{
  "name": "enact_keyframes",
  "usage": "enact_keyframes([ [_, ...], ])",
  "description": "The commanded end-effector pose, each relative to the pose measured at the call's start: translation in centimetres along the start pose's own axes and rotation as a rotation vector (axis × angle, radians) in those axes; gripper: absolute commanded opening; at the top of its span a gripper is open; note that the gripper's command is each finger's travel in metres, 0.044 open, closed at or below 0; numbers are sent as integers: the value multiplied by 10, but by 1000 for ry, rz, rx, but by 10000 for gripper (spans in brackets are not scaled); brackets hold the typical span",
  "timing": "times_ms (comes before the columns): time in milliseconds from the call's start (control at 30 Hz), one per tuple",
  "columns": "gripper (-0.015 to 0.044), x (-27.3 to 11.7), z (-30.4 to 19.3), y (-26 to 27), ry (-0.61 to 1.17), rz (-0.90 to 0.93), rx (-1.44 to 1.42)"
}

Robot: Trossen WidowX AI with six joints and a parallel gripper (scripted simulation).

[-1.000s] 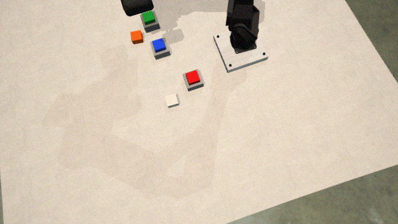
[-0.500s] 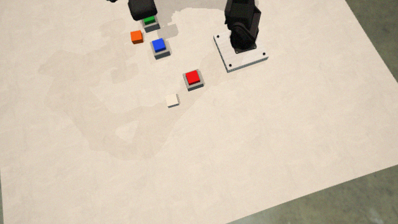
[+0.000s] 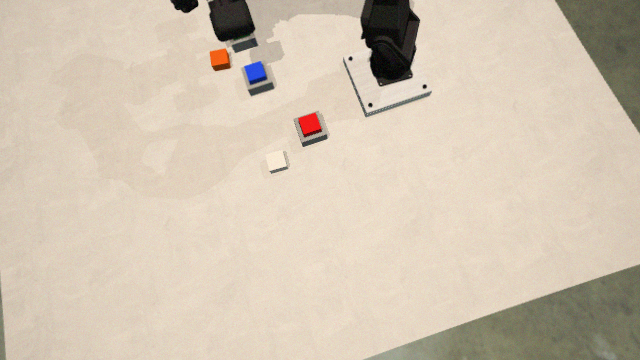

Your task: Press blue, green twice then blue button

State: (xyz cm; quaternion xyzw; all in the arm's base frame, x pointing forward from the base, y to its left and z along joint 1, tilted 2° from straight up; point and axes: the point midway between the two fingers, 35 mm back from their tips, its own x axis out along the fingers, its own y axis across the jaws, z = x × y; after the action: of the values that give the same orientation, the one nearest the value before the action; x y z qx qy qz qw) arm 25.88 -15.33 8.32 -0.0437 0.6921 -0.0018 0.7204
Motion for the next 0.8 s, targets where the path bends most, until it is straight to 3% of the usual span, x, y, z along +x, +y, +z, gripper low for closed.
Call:
enact_keyframes([
  [0,20,9,-1,1,3,6,-6],
  [767,20,18,-1,2,3,6,-6],
])
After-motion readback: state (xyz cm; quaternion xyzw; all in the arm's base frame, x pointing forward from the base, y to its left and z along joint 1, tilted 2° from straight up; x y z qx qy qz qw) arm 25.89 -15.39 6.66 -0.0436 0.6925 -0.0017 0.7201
